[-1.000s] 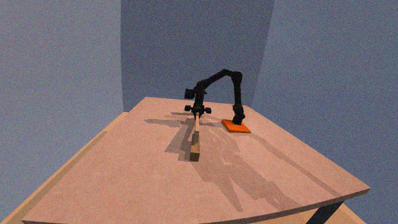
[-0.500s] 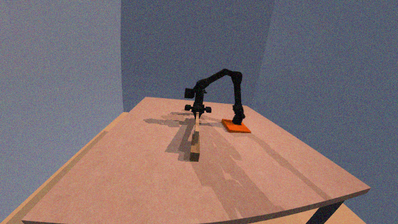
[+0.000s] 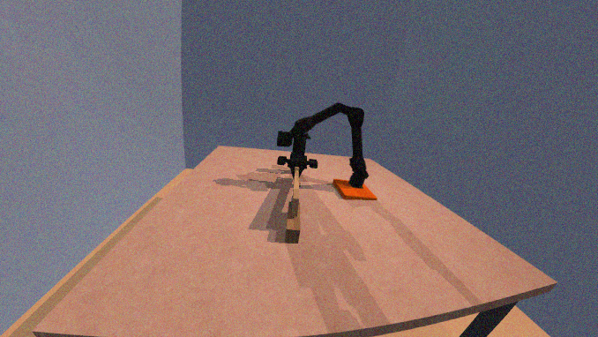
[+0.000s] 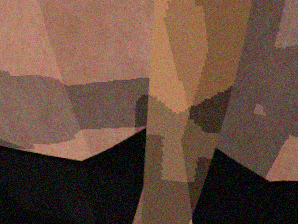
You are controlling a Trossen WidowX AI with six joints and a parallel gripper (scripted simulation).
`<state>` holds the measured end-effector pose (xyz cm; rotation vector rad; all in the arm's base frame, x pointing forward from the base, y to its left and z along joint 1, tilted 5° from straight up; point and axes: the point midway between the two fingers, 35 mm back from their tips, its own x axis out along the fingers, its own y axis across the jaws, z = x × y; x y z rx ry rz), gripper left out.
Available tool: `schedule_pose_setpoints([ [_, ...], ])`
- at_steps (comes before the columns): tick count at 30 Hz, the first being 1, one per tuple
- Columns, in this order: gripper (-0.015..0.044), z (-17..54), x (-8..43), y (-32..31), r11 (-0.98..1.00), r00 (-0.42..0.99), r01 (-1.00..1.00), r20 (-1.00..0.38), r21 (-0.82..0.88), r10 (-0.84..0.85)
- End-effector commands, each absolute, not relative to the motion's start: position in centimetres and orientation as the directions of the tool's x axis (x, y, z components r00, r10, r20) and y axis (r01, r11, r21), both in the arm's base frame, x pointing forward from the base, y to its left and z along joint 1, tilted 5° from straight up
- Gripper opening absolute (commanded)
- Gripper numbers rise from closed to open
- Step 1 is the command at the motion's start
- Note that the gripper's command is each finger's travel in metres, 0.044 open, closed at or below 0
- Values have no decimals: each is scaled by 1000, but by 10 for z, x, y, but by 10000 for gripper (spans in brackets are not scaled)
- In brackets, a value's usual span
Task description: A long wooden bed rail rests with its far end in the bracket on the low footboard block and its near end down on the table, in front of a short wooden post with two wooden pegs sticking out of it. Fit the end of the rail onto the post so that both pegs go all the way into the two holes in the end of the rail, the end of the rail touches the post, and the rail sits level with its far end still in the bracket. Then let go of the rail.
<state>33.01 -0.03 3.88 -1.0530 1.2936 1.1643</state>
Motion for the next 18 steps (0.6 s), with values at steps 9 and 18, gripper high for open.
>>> schedule_pose_setpoints([
  [9, 0, 51, 336, 0, 135, -36, -990, -999, 41, 41],
  [18, 0, 56, 336, 0, 135, -36, -990, -999, 41, 41],
])
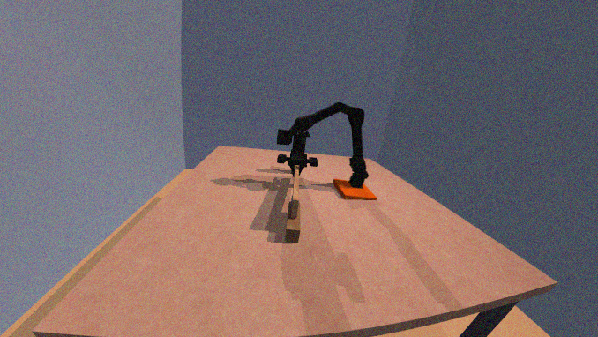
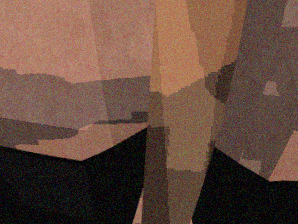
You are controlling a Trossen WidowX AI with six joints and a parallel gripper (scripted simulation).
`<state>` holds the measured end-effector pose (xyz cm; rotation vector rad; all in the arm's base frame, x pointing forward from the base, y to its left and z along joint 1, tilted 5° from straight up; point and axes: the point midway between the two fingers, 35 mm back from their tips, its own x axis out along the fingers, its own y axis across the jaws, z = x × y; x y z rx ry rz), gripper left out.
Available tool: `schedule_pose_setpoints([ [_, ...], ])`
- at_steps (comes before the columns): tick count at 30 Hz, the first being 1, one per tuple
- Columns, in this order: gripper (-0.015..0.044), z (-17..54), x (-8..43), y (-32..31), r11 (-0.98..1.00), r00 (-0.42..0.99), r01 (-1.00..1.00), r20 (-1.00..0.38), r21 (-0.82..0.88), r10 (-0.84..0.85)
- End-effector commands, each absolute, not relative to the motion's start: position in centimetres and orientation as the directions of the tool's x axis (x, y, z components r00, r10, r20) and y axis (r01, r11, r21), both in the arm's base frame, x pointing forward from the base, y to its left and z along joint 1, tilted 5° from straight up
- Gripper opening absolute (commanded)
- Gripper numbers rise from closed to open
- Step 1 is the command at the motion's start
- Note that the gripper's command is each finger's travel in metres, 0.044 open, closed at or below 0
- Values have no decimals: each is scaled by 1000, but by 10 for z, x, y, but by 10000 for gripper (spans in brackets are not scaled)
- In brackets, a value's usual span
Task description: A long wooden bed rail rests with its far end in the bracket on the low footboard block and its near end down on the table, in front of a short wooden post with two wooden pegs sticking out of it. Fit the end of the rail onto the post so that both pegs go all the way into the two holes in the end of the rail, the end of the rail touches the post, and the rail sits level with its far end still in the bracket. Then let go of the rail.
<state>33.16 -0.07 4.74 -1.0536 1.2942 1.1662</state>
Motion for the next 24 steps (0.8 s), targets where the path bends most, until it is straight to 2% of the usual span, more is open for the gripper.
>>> schedule_pose_setpoints([
  [1, 0, 56, 336, 0, 135, -36, -990, -999, 41, 41],
  [24, 0, 68, 336, -1, 135, -36, -990, -999, 41, 41],
])
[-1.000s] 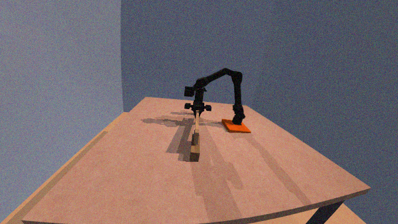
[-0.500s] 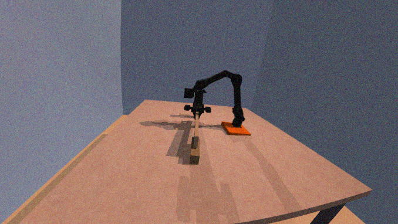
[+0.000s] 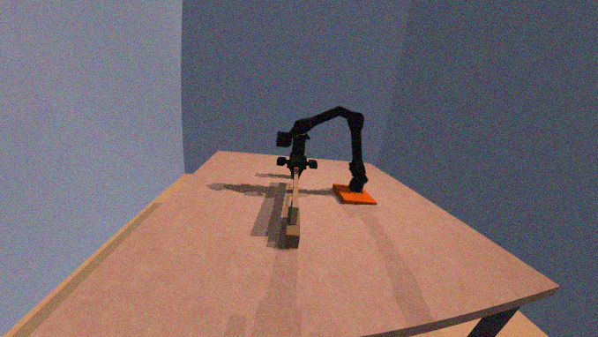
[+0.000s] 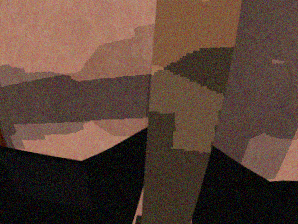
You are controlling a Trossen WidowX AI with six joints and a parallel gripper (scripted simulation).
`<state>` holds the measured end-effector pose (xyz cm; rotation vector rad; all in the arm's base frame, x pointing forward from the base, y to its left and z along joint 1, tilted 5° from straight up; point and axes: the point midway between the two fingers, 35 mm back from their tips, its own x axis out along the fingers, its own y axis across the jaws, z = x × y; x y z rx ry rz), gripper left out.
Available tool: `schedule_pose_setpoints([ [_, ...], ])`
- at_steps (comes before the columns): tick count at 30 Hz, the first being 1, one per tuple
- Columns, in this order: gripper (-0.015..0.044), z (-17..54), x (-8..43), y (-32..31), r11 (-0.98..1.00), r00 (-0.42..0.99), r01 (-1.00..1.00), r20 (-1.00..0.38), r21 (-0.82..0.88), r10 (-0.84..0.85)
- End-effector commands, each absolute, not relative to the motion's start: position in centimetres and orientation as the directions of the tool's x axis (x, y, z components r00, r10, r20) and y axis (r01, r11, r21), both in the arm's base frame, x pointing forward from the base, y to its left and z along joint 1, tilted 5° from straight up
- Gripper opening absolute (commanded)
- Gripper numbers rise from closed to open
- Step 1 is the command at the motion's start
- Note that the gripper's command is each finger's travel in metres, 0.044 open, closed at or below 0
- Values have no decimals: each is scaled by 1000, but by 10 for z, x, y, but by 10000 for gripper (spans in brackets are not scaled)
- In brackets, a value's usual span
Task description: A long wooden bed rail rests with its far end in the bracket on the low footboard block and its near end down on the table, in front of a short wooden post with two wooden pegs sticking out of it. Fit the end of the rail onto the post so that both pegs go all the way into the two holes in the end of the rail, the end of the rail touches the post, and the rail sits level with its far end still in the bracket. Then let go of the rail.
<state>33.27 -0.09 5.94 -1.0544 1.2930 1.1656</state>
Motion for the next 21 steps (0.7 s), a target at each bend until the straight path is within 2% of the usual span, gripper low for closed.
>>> schedule_pose_setpoints([
  [1, 0, 69, 336, -1, 135, -36, -990, -999, 41, 41],
  [21, 0, 67, 336, -1, 135, -36, -990, -999, 41, 41],
])
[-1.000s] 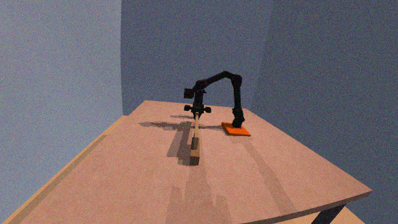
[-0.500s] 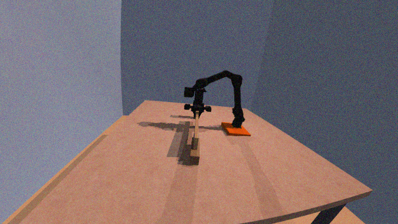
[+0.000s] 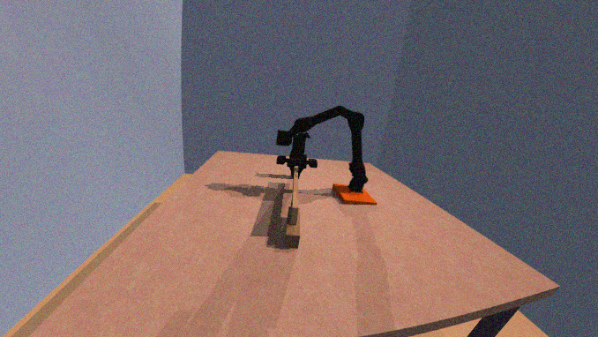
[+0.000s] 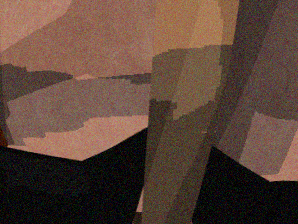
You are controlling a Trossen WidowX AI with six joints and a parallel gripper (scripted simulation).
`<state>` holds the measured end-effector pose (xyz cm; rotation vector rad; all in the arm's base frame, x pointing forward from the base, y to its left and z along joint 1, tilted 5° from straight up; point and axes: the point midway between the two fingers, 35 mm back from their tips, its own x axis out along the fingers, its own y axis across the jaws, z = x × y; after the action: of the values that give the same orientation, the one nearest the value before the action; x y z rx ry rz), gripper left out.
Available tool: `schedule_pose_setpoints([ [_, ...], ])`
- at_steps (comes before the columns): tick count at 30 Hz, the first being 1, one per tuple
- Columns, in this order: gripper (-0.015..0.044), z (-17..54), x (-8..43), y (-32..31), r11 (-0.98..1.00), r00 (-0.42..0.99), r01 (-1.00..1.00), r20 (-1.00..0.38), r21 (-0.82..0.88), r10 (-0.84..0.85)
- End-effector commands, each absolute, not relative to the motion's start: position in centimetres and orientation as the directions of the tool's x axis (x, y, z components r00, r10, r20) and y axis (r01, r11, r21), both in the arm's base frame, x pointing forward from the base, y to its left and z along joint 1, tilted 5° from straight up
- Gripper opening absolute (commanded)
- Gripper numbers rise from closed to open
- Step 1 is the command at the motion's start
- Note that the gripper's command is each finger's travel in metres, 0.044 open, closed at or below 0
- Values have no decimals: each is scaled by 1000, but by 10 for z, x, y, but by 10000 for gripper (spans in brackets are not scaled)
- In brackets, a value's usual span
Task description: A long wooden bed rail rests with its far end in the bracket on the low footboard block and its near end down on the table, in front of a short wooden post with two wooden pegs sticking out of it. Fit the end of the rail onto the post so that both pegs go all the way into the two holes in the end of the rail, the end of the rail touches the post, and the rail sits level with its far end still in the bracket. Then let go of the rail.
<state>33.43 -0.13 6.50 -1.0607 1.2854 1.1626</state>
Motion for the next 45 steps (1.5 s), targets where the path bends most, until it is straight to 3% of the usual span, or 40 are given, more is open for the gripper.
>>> schedule_pose_setpoints([
  [1, 0, 66, 335, -1, 135, -36, -990, -999, 41, 41],
  [45, 0, 65, 332, 0, 135, -36, -990, -999, 41, 41],
])
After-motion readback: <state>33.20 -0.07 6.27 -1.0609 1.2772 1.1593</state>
